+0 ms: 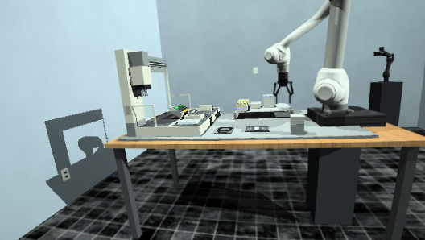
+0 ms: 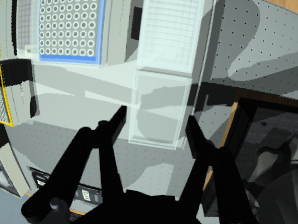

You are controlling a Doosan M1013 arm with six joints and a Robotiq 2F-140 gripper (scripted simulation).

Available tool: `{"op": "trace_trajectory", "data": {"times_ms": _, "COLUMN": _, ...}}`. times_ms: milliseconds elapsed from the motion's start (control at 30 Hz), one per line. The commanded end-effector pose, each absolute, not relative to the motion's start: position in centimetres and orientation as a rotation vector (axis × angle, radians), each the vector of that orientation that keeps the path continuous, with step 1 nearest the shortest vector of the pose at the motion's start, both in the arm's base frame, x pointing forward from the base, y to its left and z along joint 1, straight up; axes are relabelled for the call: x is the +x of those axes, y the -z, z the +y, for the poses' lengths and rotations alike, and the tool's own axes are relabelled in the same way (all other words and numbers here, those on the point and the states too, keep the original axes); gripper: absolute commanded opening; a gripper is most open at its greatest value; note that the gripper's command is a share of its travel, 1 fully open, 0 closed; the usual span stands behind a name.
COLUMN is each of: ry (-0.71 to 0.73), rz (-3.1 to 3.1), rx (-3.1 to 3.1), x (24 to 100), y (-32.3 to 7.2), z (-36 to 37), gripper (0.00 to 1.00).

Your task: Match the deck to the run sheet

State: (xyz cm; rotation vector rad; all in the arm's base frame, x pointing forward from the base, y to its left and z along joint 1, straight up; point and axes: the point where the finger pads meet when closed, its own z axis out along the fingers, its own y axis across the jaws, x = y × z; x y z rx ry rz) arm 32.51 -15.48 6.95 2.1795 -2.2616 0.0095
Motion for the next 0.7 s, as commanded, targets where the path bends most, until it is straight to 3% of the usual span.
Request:
{"op": "trace_trajectory", "data": {"times_ms": 0, "ry": -0.011, "rz": -2.262, "rx": 2.180, "x": 32.6, "y": -6.8, "z": -15.5, "gripper": 0.67}}
{"op": "trace_trajectory", "data": {"times_ms": 667, "ry": -0.011, "rz": -2.262, "rx": 2.180, "x": 32.6, "y": -4.0, "z": -15.5, "gripper": 0.67}}
